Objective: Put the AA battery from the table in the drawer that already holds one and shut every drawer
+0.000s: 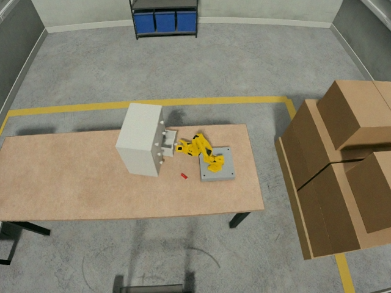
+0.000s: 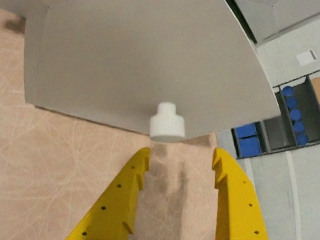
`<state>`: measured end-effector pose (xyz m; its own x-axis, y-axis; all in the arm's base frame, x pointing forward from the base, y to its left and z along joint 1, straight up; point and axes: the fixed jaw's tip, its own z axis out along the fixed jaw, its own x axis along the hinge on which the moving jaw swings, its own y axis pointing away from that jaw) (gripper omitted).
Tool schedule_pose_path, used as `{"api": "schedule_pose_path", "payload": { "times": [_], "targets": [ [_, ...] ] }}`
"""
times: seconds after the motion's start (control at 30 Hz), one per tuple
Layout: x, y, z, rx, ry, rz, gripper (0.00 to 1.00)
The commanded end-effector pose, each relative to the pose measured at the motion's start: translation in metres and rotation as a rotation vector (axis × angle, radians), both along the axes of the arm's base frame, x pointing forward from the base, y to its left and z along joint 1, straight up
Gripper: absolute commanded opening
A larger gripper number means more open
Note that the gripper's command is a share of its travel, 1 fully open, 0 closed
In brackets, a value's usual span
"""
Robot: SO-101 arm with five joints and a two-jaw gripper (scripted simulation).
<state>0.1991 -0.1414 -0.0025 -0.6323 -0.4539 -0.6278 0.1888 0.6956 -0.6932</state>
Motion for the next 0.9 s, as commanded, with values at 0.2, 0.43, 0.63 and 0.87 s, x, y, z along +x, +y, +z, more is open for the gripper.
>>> {"api": "schedule_pose_path", "payload": {
  "times": [0.2,0.43,0.63,0.87],
  "targets": [
    [-0.023,0.003,0.000,0.007,0.024,-0.047,0.21],
    [-0.036,0.005,0.001,0.014,0.037,-0.074,0.21],
    [-0.037,0.006,0.001,0.014,0.038,-0.077,0.21],
    [-0.035,0.004,0.000,0.035,0.039,-0.084,0.21]
  ]
}}
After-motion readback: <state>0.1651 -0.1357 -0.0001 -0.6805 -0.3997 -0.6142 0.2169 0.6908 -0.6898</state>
